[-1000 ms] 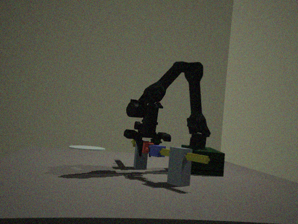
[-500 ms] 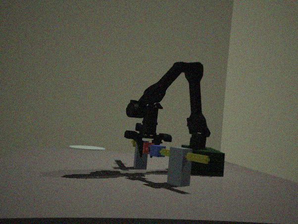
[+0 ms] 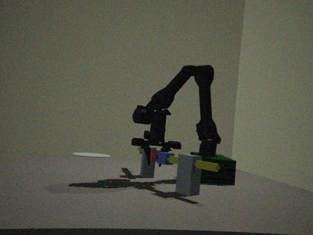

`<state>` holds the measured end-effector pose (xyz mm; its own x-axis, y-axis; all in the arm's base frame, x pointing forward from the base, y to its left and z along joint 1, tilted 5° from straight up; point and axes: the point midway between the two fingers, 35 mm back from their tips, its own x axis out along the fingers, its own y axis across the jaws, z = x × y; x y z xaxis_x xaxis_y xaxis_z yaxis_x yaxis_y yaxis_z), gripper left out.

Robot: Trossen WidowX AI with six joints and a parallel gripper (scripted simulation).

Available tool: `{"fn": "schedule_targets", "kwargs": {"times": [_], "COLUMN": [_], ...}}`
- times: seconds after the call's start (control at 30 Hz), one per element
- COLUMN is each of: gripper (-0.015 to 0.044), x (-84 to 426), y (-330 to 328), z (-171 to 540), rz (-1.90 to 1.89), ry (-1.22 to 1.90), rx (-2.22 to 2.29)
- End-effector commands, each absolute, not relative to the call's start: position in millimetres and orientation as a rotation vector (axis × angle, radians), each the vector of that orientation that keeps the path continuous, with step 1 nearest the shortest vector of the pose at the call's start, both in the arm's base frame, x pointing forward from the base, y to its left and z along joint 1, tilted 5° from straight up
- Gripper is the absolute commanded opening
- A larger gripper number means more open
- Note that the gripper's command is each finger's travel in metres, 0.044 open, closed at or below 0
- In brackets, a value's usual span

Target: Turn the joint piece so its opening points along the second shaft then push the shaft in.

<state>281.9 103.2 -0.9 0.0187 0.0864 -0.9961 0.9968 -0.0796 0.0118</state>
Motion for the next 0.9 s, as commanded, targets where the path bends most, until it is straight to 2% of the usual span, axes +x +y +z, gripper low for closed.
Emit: {"fn": "schedule_targets", "kwargs": {"times": [0.0, 0.2, 0.37, 0.47, 0.83, 0.87], "gripper": [0.0, 0.0, 0.0131, 0.0147, 0.0436, 0.044], "x": [282.0, 282.0, 282.0, 282.0, 282.0, 282.0], "y": [103.2, 103.2, 103.2, 103.2, 103.2, 103.2], "z": [-0.9, -0.9, -0.9, -0.9, -0.9, -0.9], "rz": [-1.213, -1.213, -1.213, -1.213, -1.213, -1.213], "ry": [1.223, 1.223, 1.223, 1.223, 1.223, 1.223], "rx": [1.338, 1.338, 1.338, 1.338, 1.338, 1.338]}}
